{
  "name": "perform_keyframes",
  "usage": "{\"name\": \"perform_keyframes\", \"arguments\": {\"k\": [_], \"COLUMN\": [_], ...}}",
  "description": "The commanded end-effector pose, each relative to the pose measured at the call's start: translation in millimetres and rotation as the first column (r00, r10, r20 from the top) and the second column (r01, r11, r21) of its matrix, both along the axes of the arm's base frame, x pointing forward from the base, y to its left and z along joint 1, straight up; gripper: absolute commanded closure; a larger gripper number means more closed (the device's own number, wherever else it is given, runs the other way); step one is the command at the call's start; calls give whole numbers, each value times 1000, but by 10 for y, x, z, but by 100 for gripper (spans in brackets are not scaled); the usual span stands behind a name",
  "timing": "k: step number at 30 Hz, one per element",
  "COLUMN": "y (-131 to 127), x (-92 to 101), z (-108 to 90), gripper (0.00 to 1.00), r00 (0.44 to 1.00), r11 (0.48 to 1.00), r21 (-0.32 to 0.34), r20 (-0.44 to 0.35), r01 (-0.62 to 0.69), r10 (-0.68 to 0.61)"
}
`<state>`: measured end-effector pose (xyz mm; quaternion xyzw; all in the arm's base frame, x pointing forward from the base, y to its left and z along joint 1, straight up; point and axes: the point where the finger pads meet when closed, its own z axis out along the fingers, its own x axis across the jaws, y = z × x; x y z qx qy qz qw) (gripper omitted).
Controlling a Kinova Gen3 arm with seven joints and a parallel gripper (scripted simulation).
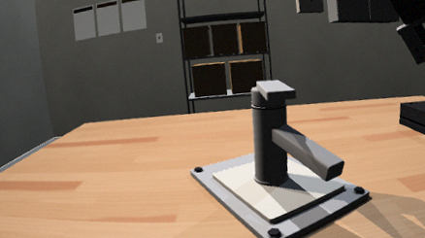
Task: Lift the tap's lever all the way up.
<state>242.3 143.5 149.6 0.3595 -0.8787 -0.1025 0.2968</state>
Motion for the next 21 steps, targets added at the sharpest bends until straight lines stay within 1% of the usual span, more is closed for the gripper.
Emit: {"name": "perform_keyframes", "arguments": {"k": [1, 21], "y": [2, 8], "x": [2, 24], "z": [4, 2], "gripper": [0, 0], "r00": [1000, 1000], "r11": [1000, 1000], "r21": [0, -3], "r20": [1, 7], "r01": [0, 5], "r10": [0, -5]}}
